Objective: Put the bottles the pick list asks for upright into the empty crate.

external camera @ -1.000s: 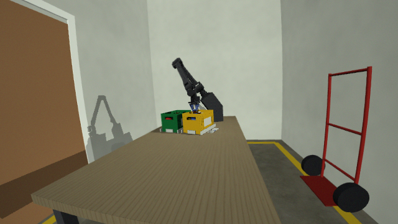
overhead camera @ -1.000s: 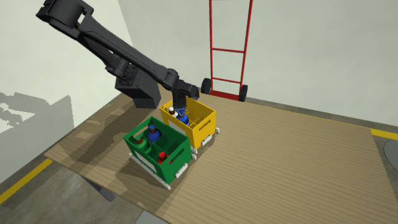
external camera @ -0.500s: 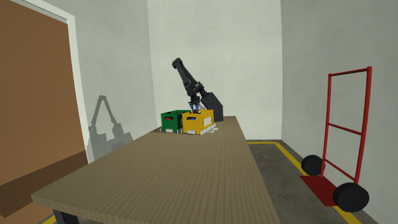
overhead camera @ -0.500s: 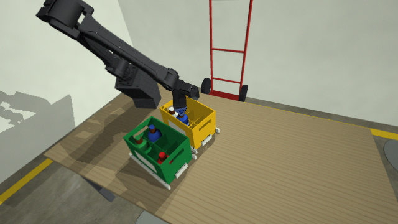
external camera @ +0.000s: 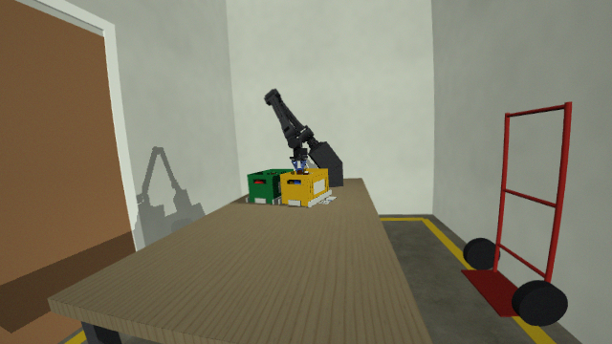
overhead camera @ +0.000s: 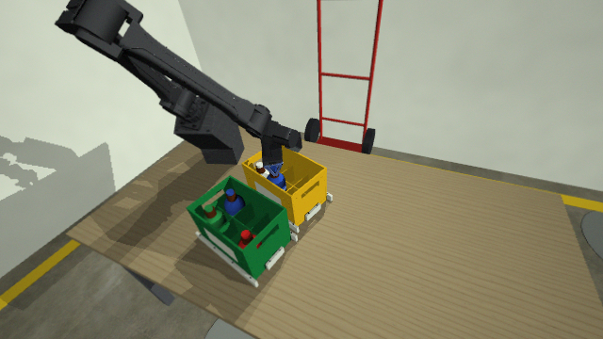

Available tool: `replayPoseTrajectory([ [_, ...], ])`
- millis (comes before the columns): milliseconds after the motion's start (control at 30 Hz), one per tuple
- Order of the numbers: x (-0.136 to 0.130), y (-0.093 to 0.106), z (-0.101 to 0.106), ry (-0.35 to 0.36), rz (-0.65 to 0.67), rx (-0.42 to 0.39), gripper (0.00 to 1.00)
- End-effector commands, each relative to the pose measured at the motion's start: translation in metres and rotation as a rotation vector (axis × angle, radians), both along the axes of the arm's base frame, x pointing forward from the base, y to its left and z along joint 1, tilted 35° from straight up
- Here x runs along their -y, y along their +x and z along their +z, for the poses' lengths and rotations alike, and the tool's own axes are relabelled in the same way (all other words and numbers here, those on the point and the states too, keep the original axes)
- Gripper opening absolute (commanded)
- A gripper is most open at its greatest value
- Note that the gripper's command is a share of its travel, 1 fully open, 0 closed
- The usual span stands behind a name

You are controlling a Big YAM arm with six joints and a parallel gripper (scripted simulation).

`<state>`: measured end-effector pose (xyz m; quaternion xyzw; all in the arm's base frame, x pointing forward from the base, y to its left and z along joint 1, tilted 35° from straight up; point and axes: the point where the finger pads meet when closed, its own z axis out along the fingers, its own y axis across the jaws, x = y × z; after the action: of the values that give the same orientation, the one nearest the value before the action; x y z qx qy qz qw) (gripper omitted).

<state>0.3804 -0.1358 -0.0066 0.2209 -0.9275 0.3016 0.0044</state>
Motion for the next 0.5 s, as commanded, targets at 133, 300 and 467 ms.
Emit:
replayPoseTrajectory([
  [133,0.0025,0.0163,0.0095,-0.004,0.006,0.026,0.00],
  [300,0.0027,0.0155,0.0092,-0.004,0.005,0.019,0.00],
  [467,0.0026,0.0160,0.0089,-0.003,0.006,0.013,0.00],
])
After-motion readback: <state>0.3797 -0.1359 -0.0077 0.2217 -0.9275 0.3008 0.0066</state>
